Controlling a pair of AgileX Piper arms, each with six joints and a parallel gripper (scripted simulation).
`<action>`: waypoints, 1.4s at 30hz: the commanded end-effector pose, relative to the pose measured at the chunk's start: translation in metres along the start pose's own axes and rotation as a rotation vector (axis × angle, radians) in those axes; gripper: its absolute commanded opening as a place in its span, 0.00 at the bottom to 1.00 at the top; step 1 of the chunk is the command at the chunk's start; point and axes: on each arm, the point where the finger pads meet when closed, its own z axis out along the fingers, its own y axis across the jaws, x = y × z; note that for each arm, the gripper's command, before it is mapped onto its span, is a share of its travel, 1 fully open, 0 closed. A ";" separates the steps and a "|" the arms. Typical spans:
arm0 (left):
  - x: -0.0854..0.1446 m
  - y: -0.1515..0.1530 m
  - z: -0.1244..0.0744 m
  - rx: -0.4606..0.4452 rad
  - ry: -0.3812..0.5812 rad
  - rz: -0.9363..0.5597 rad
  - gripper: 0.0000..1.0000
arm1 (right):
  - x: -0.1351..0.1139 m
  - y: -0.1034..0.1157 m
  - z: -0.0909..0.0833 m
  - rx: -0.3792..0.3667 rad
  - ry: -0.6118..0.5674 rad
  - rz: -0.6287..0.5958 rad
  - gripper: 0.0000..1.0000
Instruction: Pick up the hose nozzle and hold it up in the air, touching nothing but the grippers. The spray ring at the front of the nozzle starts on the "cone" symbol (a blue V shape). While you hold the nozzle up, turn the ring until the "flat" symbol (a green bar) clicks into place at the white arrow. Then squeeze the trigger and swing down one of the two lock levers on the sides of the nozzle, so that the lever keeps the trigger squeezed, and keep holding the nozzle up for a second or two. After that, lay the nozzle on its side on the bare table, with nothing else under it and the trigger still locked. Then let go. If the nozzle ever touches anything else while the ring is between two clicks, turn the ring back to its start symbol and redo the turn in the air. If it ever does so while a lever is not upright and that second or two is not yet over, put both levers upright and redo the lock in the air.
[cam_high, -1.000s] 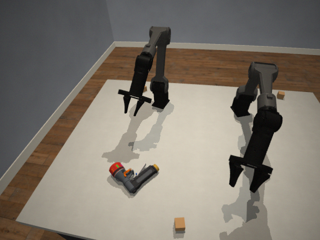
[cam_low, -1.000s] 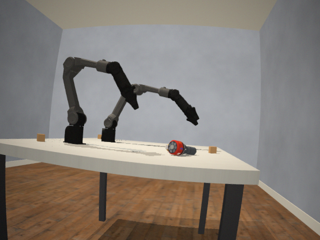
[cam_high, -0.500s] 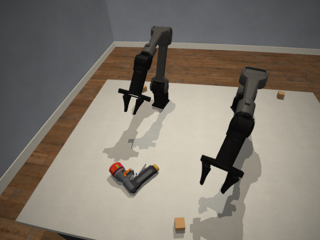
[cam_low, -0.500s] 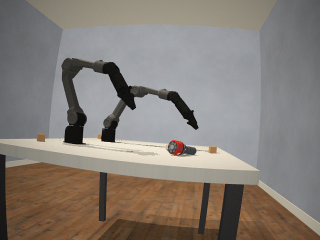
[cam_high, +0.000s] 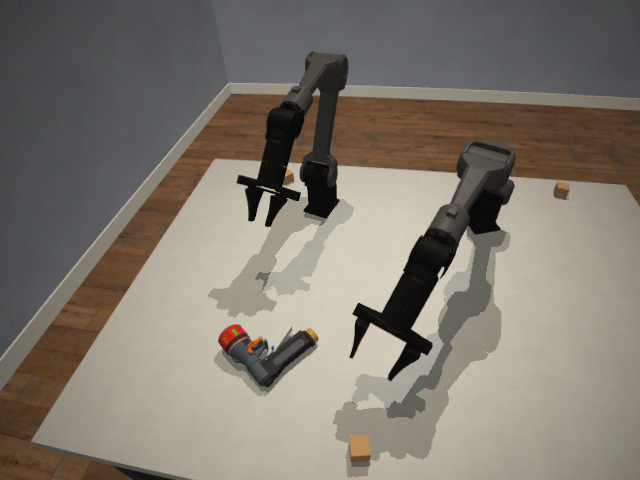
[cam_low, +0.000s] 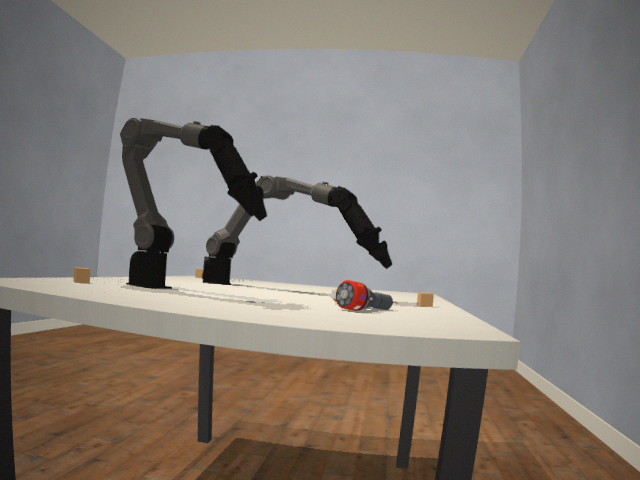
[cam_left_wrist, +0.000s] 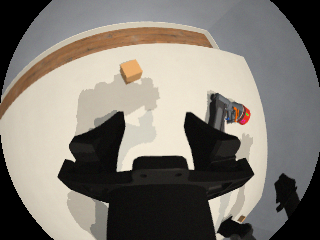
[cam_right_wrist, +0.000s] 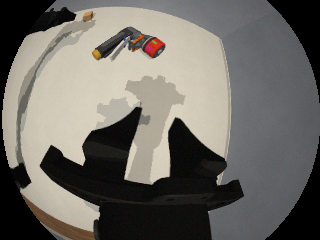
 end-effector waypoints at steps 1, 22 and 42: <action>0.005 -0.014 0.007 0.012 0.007 0.031 1.00 | 0.001 -0.001 -0.002 -0.001 -0.007 0.019 0.50; 0.065 -0.126 0.049 0.106 0.059 0.271 1.00 | 0.015 -0.008 -0.006 -0.009 -0.029 0.147 0.50; 0.089 -0.159 0.058 0.137 0.074 0.342 1.00 | 0.019 -0.010 -0.007 -0.010 -0.036 0.184 0.50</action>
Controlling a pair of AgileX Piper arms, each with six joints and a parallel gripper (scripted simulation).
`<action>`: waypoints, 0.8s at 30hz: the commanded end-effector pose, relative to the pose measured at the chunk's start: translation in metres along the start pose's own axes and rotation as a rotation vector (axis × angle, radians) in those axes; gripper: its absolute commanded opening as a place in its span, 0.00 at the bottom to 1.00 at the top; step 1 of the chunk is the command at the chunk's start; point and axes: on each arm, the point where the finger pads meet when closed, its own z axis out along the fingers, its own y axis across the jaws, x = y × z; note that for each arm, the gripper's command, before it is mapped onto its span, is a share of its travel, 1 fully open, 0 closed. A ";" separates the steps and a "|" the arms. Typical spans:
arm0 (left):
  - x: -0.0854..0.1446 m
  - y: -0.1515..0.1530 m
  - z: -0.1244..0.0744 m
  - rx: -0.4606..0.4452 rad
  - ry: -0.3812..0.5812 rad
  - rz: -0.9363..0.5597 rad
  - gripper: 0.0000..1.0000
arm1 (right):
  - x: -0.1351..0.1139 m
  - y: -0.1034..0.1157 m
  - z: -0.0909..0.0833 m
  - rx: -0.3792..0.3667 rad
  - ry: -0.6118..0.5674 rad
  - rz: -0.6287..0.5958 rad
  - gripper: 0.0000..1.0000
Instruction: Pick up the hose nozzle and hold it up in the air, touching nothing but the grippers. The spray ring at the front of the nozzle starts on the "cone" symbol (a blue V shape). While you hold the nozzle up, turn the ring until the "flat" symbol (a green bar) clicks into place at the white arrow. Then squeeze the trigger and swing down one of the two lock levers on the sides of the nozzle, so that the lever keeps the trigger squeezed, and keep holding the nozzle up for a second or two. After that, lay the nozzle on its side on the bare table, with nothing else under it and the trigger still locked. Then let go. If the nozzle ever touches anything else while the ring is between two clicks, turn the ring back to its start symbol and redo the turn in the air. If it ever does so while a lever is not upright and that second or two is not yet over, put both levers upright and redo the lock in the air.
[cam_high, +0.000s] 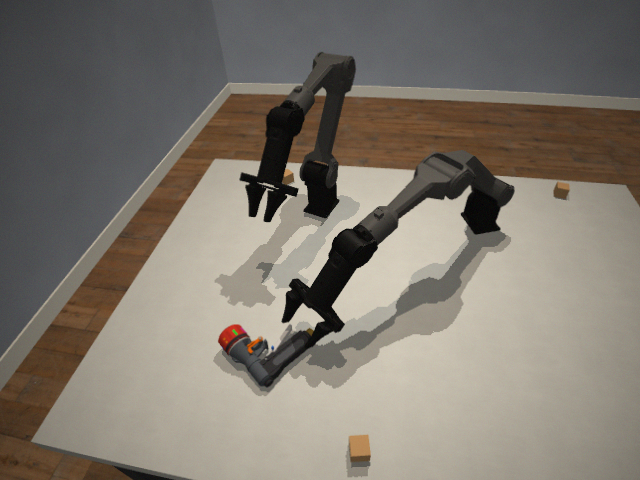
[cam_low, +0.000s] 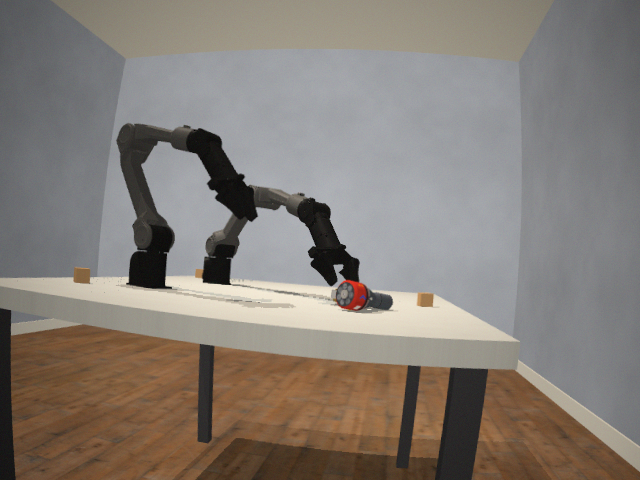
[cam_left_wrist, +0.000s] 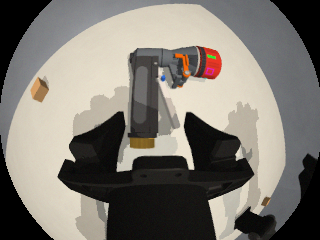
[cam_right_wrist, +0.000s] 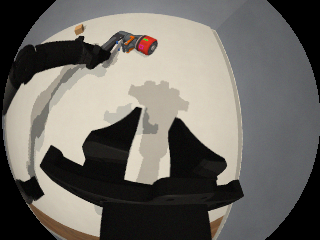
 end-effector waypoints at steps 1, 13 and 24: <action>0.001 -0.001 0.001 0.001 0.001 0.002 1.00 | -0.001 0.000 -0.001 0.000 -0.004 0.000 0.50; 0.000 0.000 0.019 0.000 0.000 0.000 1.00 | -0.001 0.000 -0.001 0.000 -0.004 0.000 0.50; 0.000 0.001 0.034 -0.001 0.000 -0.001 1.00 | -0.001 0.000 -0.001 0.000 -0.004 0.000 0.50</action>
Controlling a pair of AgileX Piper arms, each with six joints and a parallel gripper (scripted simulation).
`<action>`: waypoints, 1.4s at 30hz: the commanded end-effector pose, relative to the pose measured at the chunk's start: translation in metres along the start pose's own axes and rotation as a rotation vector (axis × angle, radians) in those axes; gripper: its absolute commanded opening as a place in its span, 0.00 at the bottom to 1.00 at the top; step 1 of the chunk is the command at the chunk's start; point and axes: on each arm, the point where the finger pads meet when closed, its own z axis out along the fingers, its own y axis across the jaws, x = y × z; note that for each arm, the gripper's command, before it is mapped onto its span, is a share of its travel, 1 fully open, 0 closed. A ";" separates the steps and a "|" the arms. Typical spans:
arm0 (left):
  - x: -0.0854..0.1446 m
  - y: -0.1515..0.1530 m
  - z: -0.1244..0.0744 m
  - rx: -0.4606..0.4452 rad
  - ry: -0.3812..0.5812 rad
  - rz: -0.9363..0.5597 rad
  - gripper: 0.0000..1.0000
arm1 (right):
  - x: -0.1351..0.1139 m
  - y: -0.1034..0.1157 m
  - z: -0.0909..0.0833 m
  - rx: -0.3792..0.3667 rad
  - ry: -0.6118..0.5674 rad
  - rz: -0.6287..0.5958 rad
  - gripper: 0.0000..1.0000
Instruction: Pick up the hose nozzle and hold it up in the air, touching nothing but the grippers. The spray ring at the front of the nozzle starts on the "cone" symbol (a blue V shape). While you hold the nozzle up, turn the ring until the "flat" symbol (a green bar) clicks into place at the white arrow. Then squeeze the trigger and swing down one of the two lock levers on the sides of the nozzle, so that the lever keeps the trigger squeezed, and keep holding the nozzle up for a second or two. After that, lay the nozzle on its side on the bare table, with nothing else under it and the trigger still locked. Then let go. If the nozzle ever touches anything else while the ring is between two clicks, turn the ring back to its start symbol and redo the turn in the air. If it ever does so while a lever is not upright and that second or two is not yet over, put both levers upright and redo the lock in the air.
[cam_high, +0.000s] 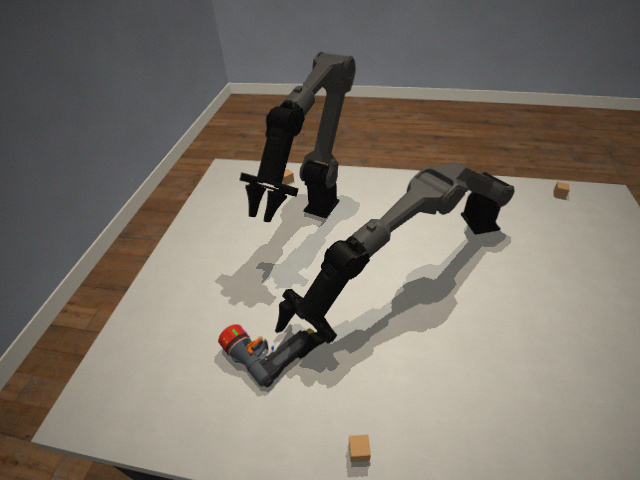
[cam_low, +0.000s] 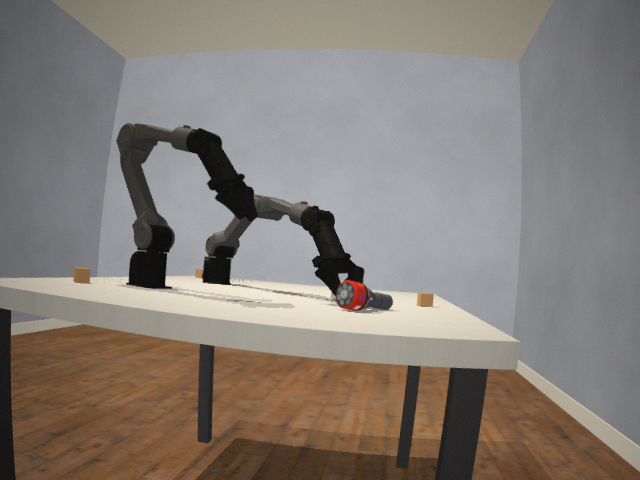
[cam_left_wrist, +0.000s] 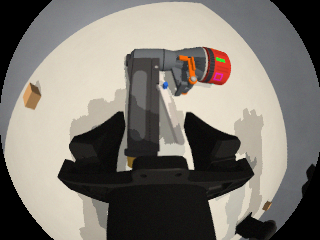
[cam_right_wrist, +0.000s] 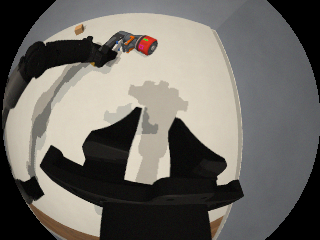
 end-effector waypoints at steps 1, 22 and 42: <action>0.003 0.000 0.009 -0.001 0.004 0.000 1.00 | -0.001 0.000 -0.001 0.000 -0.004 0.000 0.50; -0.001 0.000 0.005 0.000 -0.002 0.000 0.48 | -0.001 0.000 -0.001 0.000 -0.004 0.000 0.50; -0.017 -0.003 -0.014 0.001 -0.008 0.000 0.48 | -0.001 0.000 -0.001 0.000 -0.004 0.000 0.50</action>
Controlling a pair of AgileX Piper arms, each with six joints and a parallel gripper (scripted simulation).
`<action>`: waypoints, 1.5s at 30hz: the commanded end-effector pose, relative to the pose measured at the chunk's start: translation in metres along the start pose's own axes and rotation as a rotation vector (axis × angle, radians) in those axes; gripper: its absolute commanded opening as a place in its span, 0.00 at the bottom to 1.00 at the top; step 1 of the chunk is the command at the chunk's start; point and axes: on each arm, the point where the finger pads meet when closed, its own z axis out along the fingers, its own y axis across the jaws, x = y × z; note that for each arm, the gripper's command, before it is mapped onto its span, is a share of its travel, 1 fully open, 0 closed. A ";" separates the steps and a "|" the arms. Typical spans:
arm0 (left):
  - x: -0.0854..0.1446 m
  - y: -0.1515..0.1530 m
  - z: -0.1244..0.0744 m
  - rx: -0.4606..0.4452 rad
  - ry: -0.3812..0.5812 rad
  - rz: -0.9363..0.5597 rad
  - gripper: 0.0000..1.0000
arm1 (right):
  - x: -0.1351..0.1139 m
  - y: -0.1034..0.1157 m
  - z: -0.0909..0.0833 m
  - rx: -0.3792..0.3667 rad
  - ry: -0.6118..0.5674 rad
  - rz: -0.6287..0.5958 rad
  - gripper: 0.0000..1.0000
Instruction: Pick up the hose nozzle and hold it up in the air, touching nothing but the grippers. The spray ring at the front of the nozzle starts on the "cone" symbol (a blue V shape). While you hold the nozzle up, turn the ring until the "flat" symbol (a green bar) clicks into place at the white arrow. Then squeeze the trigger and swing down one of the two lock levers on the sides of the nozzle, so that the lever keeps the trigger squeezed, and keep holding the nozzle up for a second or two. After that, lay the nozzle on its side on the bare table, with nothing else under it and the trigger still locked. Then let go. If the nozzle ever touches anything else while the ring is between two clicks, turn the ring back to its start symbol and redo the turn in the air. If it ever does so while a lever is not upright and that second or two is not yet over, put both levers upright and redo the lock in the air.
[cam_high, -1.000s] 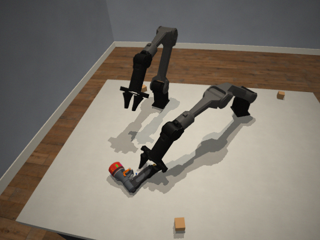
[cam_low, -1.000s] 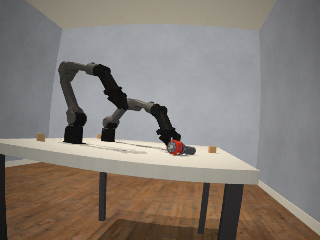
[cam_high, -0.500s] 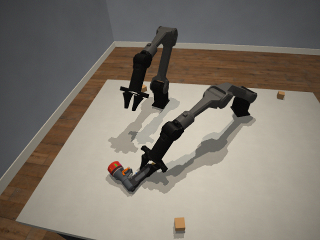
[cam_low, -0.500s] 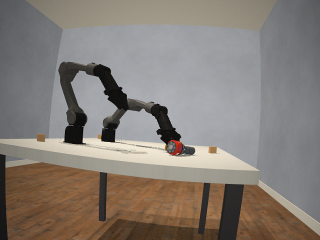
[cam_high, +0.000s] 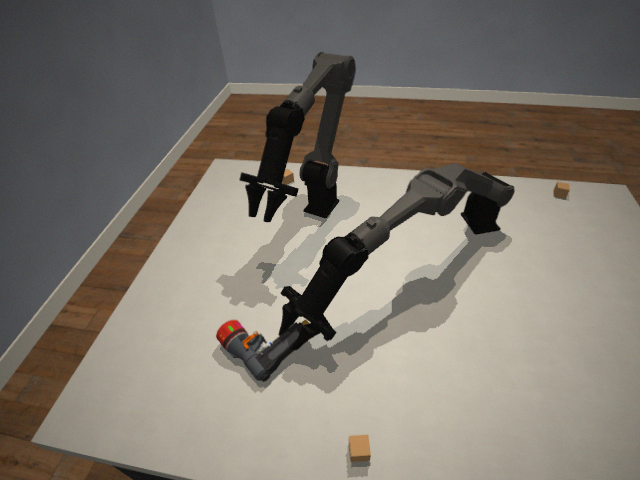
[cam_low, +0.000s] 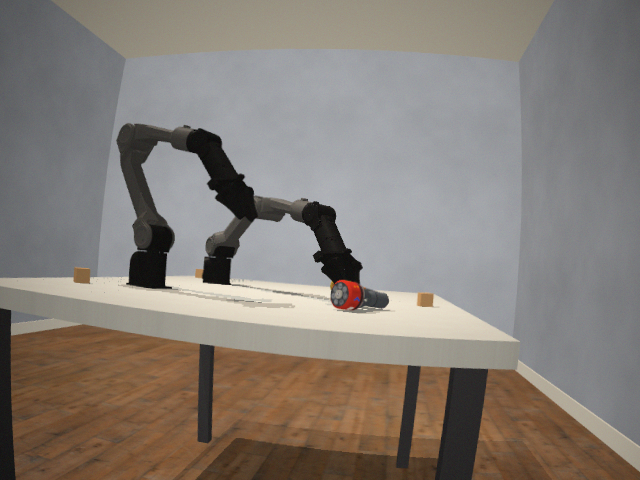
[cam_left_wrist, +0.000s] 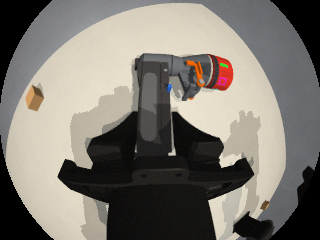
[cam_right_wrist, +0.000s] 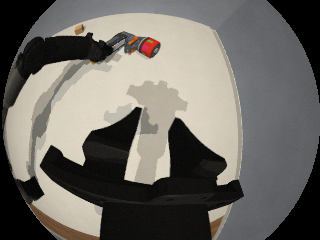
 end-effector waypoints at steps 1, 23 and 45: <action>-0.010 -0.002 -0.008 0.003 -0.020 -0.001 0.48 | -0.001 0.000 -0.001 0.000 -0.004 0.000 0.50; -0.030 -0.006 -0.031 0.004 -0.026 -0.001 0.48 | -0.001 0.000 -0.001 0.000 -0.004 0.000 0.50; -0.041 -0.007 -0.052 0.011 -0.025 0.004 0.48 | -0.001 0.000 -0.001 0.000 -0.004 0.000 0.50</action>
